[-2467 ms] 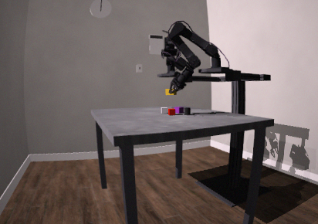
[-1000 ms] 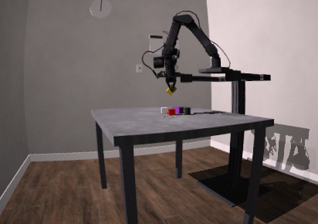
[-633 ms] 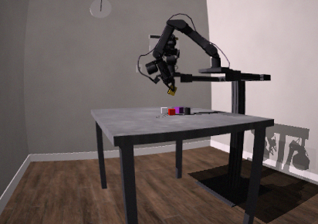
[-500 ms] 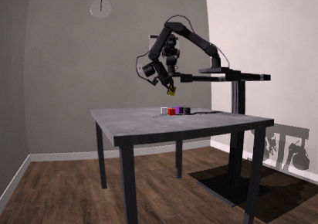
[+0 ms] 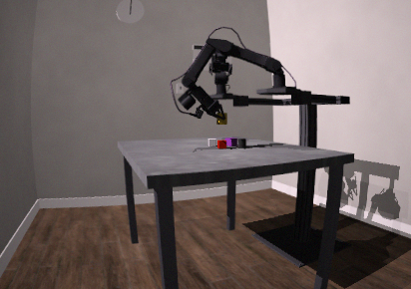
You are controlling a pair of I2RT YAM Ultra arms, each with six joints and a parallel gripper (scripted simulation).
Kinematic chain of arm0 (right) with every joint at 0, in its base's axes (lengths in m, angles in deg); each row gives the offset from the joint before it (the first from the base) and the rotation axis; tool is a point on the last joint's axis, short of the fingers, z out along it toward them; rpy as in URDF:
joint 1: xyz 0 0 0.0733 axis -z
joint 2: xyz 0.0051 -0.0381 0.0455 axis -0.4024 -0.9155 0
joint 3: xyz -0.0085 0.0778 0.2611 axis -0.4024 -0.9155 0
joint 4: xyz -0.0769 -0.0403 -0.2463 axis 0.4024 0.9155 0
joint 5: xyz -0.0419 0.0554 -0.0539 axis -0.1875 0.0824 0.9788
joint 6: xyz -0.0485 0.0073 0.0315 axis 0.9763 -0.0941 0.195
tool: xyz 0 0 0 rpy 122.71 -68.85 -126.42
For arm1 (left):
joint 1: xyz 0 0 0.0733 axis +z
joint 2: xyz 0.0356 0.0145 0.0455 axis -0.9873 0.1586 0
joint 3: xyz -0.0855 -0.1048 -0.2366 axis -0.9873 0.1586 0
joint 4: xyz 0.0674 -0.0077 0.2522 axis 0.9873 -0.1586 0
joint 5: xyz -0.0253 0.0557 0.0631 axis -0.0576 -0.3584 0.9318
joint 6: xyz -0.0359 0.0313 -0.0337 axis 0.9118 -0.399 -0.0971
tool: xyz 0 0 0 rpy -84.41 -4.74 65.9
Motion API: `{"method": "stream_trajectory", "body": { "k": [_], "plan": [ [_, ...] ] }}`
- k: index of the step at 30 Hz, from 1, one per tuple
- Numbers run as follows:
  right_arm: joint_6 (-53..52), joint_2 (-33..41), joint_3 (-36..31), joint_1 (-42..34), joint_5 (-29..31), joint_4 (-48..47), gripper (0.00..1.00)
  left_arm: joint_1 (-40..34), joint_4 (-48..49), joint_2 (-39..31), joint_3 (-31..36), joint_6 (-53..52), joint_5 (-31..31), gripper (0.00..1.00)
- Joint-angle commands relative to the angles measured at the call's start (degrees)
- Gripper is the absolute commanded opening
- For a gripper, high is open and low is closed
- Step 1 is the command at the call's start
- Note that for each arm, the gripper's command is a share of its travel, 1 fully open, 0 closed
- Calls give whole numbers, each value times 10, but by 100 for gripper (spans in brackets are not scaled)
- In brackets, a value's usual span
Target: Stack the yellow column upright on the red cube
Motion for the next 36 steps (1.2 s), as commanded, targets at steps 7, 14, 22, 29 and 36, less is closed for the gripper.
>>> {"method": "stream_trajectory", "body": {
  "k": [7,14,22,29,36],
  "plan": [
    [-1,9,14,-3,1,-2,100,1,-45,-7,-32,1,-7,35],
    [-1,9,14,-3,1,-2,100,1,-37,8,-36,1,-7,35],
    [-1,9,14,-3,1,-2,100,2,-18,26,-42,1,-6,35],
    [-1,9,14,-3,1,-2,100,2,-4,54,-55,1,-3,35],
    [-1,9,14,-3,1,-2,100,2,9,83,-72,1,-3,35]
  ]
}}
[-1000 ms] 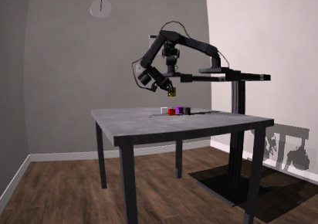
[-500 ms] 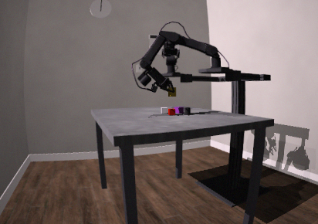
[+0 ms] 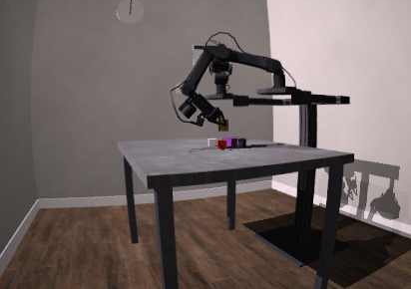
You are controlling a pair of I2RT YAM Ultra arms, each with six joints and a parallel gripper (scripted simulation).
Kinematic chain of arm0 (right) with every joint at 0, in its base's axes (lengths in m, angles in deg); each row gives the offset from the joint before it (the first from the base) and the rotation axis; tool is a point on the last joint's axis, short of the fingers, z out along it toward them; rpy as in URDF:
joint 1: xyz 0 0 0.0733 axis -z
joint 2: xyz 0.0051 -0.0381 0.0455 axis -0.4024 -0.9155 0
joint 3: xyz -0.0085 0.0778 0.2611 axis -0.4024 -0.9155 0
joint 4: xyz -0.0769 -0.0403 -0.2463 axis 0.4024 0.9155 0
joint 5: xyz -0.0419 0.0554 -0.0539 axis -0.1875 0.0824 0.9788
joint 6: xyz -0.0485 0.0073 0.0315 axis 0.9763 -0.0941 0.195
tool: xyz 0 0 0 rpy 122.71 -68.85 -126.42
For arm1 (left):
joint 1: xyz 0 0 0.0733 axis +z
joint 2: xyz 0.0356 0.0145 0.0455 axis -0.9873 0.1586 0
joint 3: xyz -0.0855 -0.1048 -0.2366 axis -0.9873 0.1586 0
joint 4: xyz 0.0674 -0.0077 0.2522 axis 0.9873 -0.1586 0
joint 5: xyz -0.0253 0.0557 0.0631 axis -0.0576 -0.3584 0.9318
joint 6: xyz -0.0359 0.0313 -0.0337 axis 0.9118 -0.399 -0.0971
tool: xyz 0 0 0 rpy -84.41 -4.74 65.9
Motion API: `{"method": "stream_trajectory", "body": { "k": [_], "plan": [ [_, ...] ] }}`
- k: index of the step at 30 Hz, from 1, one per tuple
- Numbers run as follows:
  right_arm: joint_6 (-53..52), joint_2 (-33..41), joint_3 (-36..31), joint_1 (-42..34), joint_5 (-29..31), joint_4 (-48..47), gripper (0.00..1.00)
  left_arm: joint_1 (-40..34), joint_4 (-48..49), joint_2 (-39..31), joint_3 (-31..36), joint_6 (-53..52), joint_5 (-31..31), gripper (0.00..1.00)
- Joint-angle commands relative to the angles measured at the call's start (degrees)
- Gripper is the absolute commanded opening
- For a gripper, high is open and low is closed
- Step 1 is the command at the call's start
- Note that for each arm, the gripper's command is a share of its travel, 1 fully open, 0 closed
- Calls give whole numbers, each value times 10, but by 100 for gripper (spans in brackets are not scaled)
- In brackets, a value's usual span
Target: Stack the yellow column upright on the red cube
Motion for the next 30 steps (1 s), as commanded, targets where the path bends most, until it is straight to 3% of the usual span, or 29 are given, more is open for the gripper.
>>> {"method": "stream_trajectory", "body": {
  "k": [1,30],
  "plan": [
    [-1,9,14,-3,1,-2,100,3,13,7,-22,1,-1,35],
    [-1,9,14,-3,1,-2,100,3,25,66,-67,1,-1,35]
  ]
}}
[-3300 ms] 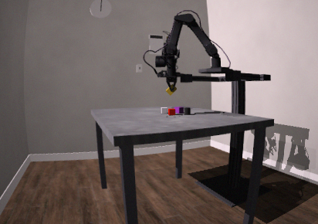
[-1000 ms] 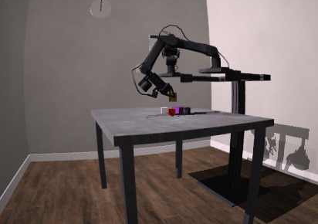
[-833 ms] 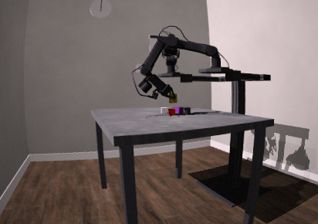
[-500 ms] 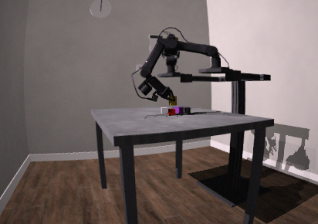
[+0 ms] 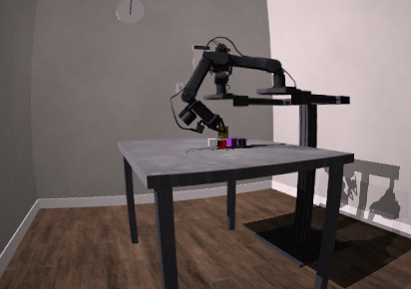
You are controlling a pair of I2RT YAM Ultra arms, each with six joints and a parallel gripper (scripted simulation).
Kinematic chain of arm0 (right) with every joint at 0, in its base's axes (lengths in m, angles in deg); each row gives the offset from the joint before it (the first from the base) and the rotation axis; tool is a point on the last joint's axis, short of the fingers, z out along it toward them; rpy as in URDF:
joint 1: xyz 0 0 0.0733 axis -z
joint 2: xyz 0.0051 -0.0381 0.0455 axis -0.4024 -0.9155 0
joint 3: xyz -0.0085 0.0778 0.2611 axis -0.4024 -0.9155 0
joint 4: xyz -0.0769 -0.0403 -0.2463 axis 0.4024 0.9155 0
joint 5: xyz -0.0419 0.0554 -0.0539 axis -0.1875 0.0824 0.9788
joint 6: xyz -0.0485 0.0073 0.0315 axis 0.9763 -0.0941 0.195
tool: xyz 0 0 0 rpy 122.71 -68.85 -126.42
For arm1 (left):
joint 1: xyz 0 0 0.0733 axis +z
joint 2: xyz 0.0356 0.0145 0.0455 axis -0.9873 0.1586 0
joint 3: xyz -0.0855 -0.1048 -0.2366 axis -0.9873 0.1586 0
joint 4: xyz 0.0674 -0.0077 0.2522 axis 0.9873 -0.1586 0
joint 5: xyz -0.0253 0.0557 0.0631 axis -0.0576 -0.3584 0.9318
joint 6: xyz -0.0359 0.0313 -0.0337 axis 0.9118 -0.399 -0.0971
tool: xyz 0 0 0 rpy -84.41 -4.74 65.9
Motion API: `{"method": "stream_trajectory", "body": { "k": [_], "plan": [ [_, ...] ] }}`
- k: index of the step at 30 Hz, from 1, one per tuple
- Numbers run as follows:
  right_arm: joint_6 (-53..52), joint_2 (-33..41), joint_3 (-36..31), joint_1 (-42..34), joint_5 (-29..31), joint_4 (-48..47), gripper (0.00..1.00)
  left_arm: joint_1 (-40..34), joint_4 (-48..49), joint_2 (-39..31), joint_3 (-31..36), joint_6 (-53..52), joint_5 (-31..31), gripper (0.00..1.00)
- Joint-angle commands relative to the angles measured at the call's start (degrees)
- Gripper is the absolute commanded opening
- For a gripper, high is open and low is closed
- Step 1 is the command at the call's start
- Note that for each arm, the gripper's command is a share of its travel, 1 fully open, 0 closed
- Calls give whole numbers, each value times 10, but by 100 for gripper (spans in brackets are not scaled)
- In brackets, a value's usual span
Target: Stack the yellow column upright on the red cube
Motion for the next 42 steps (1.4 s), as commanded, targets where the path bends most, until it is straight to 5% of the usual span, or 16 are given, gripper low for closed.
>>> {"method": "stream_trajectory", "body": {
  "k": [1,32,35,42],
  "plan": [
    [-1,9,14,-3,1,-2,100,3,6,3,-20,1,-1,35],
    [-1,9,14,-3,1,-2,100,4,7,22,-37,1,-1,35],
    [-1,9,14,-3,1,-2,100,6,11,14,-30,0,0,63],
    [-1,9,14,-3,1,-2,100,9,-9,25,-51,-2,3,64]
  ]
}}
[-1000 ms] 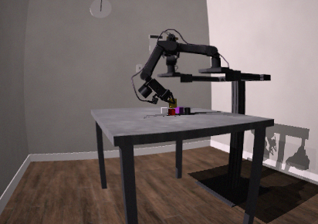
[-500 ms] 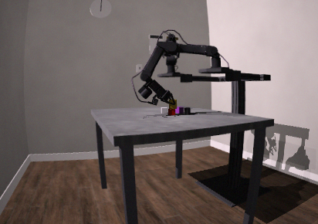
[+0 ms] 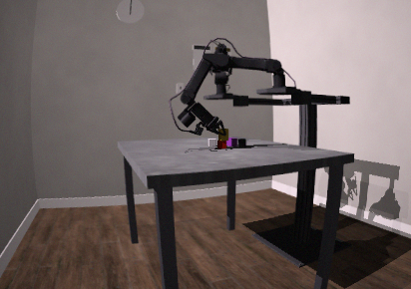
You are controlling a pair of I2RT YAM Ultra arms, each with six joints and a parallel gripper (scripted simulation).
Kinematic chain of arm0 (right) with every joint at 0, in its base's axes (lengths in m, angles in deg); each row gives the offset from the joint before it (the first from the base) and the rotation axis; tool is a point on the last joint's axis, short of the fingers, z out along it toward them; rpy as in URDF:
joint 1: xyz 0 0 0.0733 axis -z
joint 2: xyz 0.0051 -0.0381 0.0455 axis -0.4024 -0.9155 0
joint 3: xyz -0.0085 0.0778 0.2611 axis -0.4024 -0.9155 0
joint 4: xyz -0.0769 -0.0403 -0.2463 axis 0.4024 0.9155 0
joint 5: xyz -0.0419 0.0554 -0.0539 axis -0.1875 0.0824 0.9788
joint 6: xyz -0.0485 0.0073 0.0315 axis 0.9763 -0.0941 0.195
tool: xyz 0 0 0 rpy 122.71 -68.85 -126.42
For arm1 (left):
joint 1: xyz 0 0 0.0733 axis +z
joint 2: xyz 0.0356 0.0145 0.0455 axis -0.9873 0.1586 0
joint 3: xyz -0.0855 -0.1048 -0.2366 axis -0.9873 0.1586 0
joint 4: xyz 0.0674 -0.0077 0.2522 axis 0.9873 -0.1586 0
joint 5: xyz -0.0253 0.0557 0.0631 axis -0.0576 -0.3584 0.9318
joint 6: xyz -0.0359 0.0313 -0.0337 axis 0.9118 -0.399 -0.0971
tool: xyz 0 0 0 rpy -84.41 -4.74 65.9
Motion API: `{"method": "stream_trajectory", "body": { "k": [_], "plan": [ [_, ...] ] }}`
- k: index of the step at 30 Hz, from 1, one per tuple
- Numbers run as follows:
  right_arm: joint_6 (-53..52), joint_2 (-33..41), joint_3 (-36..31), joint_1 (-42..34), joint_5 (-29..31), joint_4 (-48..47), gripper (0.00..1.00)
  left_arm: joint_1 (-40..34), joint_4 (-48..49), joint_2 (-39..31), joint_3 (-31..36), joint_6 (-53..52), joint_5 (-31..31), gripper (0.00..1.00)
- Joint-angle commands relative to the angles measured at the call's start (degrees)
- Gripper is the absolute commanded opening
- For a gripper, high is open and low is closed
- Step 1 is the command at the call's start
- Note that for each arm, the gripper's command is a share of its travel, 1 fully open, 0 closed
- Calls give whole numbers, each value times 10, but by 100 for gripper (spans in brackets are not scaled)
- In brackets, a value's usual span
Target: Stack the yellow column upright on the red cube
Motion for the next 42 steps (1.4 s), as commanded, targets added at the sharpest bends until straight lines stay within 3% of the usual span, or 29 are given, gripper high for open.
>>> {"method": "stream_trajectory", "body": {
  "k": [1,7,10,11,20,27,34,42],
  "plan": [
    [-1,9,14,-3,1,-2,100,4,-12,2,-22,-2,2,64],
    [-1,9,14,-3,1,-2,100,7,-41,8,-49,-7,6,64],
    [-1,9,14,-3,1,-2,100,10,-58,8,-64,-8,9,98],
    [-1,9,14,-3,1,-2,100,11,-65,8,-72,-9,9,100],
    [-1,9,14,-3,1,-2,100,27,-150,-14,-169,-15,20,100],
    [-1,9,14,-3,1,-2,100,22,-153,-17,-178,-17,20,100],
    [-1,9,14,-3,1,-2,100,19,-77,-41,-132,-24,28,100],
    [-1,9,14,-3,1,-2,100,3,103,-163,43,-45,49,100]
  ]
}}
